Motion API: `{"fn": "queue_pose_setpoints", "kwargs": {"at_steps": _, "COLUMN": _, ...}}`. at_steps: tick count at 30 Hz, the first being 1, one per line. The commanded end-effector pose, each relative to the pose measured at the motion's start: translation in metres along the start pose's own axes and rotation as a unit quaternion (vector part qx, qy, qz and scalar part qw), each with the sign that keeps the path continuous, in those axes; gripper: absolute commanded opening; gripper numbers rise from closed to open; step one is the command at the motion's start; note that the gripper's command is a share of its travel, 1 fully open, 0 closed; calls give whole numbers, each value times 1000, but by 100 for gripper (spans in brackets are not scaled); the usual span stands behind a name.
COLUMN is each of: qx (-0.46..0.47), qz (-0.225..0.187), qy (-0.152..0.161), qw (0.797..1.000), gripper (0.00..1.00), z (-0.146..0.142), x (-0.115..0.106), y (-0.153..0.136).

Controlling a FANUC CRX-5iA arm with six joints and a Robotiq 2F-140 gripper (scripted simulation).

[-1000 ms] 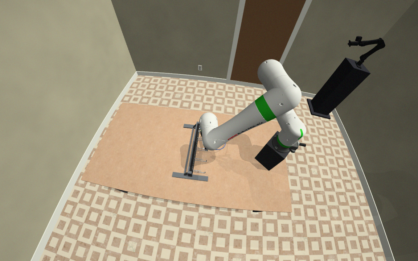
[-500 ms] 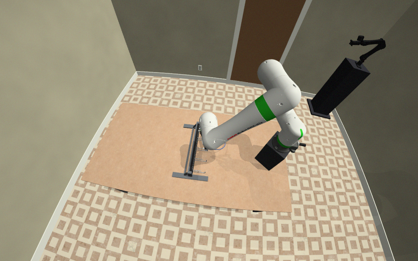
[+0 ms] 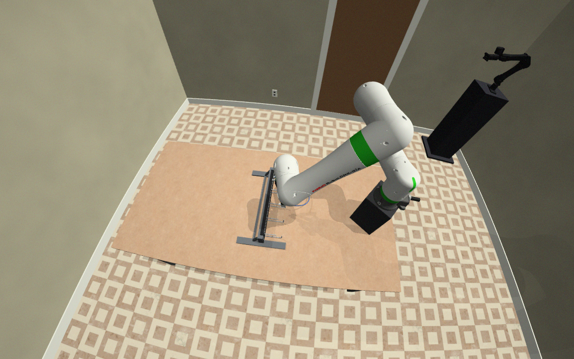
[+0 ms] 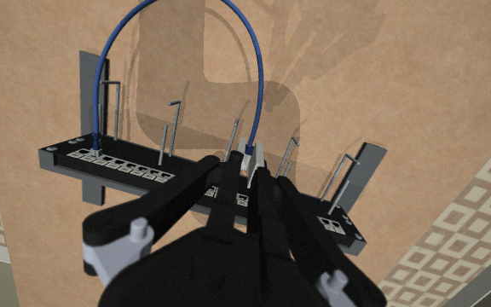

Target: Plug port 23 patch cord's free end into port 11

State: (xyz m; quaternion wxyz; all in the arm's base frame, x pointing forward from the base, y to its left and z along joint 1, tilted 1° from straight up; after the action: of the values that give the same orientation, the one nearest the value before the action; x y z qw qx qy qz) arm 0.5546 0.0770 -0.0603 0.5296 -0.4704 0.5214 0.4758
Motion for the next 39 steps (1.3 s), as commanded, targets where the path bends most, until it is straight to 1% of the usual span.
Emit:
{"fn": "queue_pose_setpoints", "kwargs": {"at_steps": 1, "qx": 0, "qz": 0, "qy": 0, "qw": 1000, "gripper": 0, "z": 0, "x": 0, "y": 0}}
{"fn": "queue_pose_setpoints", "kwargs": {"at_steps": 22, "qx": 0, "qz": 0, "qy": 0, "qw": 1000, "gripper": 0, "z": 0, "x": 1, "y": -1}}
{"fn": "queue_pose_setpoints", "kwargs": {"at_steps": 30, "qx": 0, "qz": 1, "qy": 0, "qw": 1000, "gripper": 0, "z": 1, "x": 5, "y": -5}}
{"fn": "queue_pose_setpoints", "kwargs": {"at_steps": 39, "qx": 0, "qz": 1, "qy": 0, "qw": 1000, "gripper": 0, "z": 4, "x": 15, "y": -16}}
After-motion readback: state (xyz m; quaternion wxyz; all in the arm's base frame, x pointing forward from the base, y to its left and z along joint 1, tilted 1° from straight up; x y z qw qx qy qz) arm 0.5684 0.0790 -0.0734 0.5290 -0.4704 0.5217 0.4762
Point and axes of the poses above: the point where the finger pads meet when closed, its own x axis out along the fingers, its own z axis across the jaws, y = z × x, the point moved 8 cm from there along -x, back along the fingers, and after that the axes turned 12 degrees about x, right-handed, at the moved point
